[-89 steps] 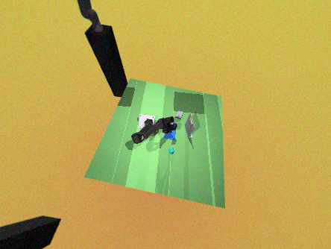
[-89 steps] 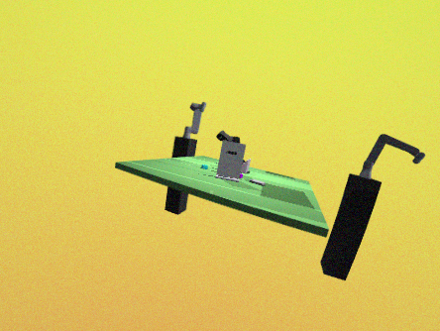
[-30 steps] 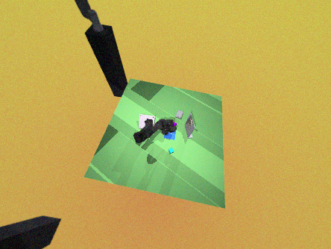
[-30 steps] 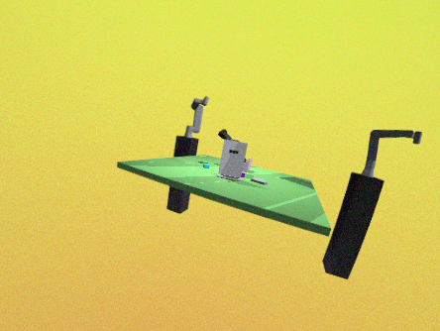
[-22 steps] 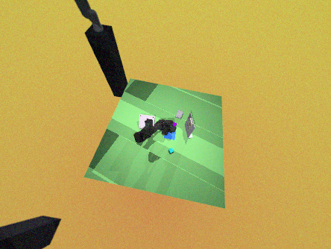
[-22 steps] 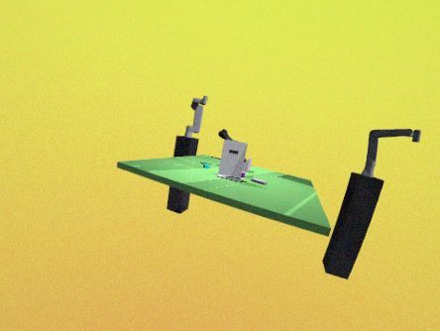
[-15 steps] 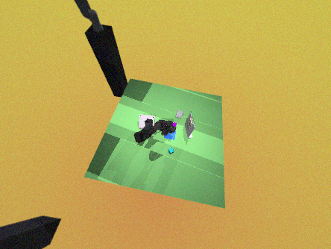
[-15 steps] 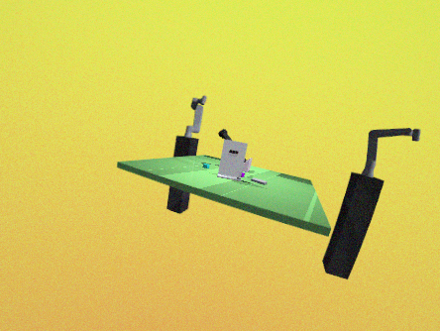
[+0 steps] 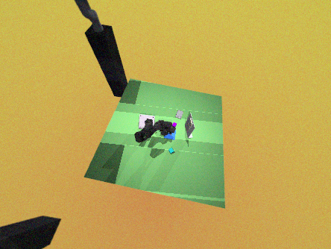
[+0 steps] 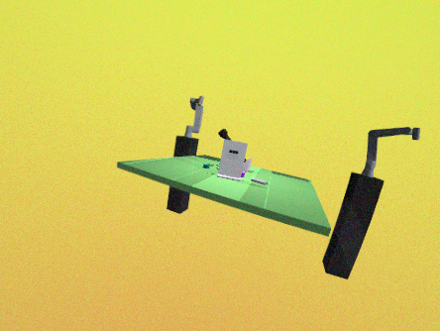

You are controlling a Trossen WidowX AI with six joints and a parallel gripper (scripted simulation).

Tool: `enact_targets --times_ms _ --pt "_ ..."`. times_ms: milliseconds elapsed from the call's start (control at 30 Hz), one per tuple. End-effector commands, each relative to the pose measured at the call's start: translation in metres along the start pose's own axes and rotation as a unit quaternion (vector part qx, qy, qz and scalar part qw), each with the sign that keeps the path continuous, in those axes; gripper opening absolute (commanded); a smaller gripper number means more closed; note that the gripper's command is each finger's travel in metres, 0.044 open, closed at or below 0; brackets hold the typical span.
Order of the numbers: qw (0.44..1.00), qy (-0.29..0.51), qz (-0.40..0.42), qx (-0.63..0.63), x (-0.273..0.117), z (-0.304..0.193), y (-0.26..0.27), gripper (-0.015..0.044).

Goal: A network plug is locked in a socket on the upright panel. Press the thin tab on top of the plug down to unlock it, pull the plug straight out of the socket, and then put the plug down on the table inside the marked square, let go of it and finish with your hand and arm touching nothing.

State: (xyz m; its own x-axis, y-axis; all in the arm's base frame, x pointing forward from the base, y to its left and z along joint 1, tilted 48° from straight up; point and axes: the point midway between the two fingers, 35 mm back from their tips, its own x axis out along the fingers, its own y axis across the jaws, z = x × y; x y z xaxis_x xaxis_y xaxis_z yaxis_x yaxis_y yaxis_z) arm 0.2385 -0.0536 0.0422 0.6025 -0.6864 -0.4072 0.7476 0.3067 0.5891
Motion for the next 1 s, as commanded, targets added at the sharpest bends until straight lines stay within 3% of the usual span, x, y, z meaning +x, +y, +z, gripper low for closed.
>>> enact_targets --times_ms 0,600,800,967 --pt "1.0 0.001 -0.001 -0.003 0.0013 0.0 -0.0019 0.0" --pt "1.0 0.0 -0.001 -0.001 0.0042 0.0009 -0.0012 0.0" --pt "1.0 0.0 -0.001 -0.001 0.0042 0.0009 -0.0012 0.0156" --pt "1.0 0.0 -0.001 -0.001 0.0041 0.0008 -0.0012 0.0156"
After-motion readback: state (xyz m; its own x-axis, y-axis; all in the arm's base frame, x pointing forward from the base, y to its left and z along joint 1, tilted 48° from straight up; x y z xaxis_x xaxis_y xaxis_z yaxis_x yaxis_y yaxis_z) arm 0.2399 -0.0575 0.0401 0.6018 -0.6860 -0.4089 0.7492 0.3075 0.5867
